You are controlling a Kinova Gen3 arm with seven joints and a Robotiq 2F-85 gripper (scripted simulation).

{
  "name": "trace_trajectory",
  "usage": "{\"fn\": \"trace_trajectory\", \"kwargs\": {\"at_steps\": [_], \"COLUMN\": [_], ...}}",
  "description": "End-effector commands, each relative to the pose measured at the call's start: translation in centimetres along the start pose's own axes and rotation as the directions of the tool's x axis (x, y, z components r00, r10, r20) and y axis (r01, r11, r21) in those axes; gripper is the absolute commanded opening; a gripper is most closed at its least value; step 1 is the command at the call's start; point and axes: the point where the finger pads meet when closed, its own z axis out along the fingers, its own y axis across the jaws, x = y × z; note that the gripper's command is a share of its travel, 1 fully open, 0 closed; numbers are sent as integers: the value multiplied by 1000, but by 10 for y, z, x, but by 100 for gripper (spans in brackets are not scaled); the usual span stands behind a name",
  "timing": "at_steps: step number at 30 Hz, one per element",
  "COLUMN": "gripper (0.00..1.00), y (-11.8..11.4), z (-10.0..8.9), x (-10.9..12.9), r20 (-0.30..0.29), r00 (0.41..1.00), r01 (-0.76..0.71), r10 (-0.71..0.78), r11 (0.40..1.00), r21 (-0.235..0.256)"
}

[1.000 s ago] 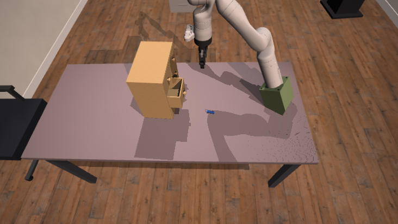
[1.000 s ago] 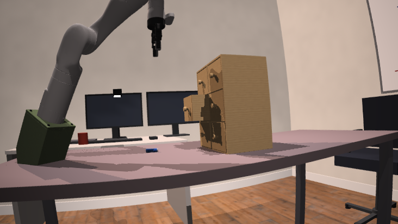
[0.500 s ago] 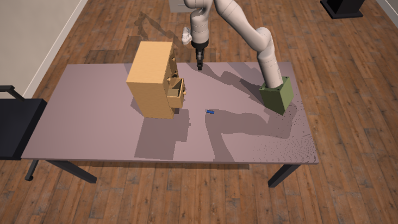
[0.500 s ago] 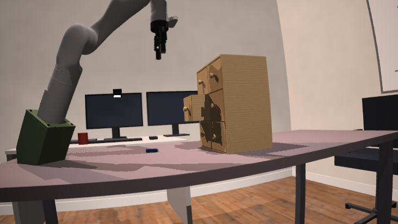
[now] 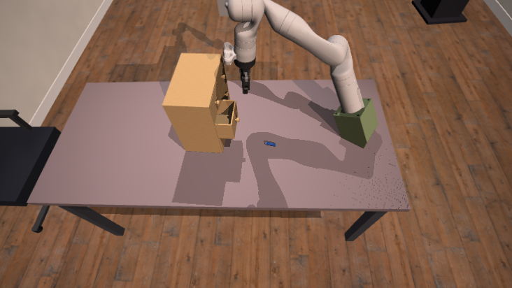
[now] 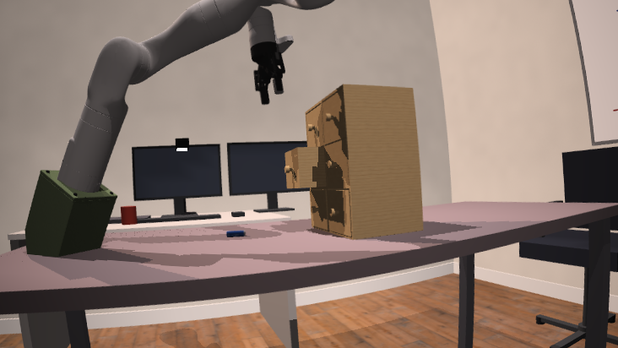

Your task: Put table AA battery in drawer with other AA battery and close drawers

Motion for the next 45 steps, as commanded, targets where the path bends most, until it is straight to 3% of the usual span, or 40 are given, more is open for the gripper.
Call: {"fn": "trace_trajectory", "kwargs": {"at_steps": [1,17,45], "gripper": [100,100,100], "y": [-16,-12,-12], "z": [21,53,55], "x": [0,26,27], "r20": [52,29,28], "r00": [994,975,974], "r01": [92,219,225], "r10": [-96,-221,-227], "r11": [994,973,972], "r21": [62,68,68]}}
